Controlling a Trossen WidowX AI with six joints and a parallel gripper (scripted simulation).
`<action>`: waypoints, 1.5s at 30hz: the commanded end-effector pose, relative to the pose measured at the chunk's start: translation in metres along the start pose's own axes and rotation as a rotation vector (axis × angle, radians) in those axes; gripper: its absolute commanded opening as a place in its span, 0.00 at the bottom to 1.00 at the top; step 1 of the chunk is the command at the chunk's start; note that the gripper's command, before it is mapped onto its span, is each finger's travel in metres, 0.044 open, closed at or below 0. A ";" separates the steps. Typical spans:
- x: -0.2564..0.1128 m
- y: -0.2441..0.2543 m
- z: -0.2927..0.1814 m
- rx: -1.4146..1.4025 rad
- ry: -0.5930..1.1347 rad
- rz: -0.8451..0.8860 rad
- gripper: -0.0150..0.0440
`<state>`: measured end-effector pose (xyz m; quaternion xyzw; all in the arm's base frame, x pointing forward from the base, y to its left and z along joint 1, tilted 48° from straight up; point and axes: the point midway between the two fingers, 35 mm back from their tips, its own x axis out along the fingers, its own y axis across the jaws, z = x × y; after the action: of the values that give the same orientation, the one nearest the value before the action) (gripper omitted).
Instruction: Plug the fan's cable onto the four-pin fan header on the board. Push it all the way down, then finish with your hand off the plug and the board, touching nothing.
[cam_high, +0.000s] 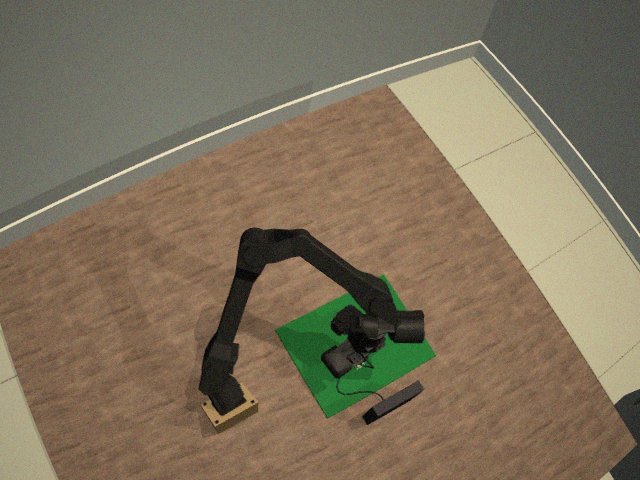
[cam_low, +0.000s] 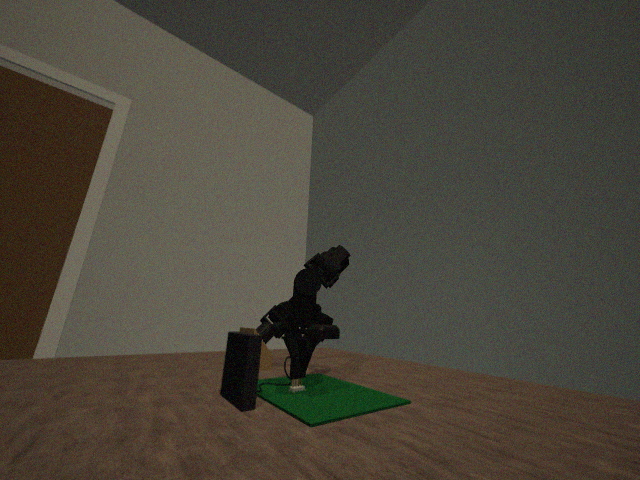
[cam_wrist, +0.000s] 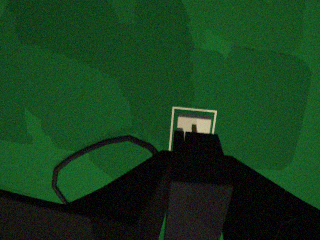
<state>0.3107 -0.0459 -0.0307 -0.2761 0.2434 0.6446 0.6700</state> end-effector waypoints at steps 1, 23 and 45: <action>0.002 0.000 0.001 0.005 -0.003 -0.001 0.25; 0.004 0.000 0.001 0.005 -0.003 -0.001 0.25; 0.018 0.000 0.001 0.005 -0.004 -0.001 0.25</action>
<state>0.3116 -0.0363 -0.0404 -0.2749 0.2439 0.6429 0.6720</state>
